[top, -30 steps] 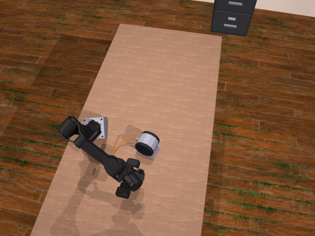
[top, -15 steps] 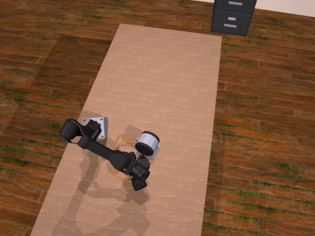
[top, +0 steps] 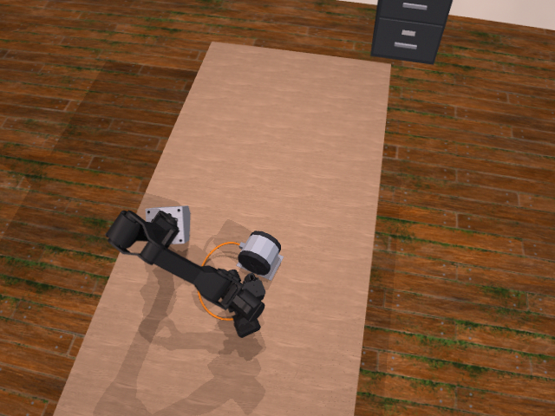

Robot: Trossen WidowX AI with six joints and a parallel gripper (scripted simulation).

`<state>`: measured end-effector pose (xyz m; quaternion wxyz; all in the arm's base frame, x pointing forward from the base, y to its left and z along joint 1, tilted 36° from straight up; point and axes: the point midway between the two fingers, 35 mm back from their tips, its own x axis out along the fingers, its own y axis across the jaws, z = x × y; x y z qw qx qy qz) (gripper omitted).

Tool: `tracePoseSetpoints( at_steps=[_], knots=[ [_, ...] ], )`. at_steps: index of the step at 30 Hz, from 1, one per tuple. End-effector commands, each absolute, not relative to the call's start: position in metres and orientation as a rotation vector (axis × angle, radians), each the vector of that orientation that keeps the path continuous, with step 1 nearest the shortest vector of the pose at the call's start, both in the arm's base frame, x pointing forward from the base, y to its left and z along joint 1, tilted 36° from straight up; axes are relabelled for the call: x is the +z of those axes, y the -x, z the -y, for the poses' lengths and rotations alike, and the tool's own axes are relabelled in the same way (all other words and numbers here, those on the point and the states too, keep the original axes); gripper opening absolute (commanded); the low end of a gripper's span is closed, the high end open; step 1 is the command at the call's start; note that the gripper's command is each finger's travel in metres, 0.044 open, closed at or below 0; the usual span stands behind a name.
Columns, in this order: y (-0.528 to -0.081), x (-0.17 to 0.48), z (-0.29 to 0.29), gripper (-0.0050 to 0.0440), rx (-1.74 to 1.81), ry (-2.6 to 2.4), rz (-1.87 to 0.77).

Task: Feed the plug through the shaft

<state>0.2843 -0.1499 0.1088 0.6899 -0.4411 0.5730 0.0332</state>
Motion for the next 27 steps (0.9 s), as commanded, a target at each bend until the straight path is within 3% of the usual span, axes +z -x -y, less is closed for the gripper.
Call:
tracePoseSetpoints(
  at_steps=[1,23,27],
  knots=[
    [-0.284,0.100,0.154,0.0160,0.084,0.984,-1.291],
    [-0.288,0.082,0.166,0.0160,0.083,0.984,-1.291],
    [-0.288,0.085,0.166,0.0116,0.077,0.985,-1.287]
  ],
)
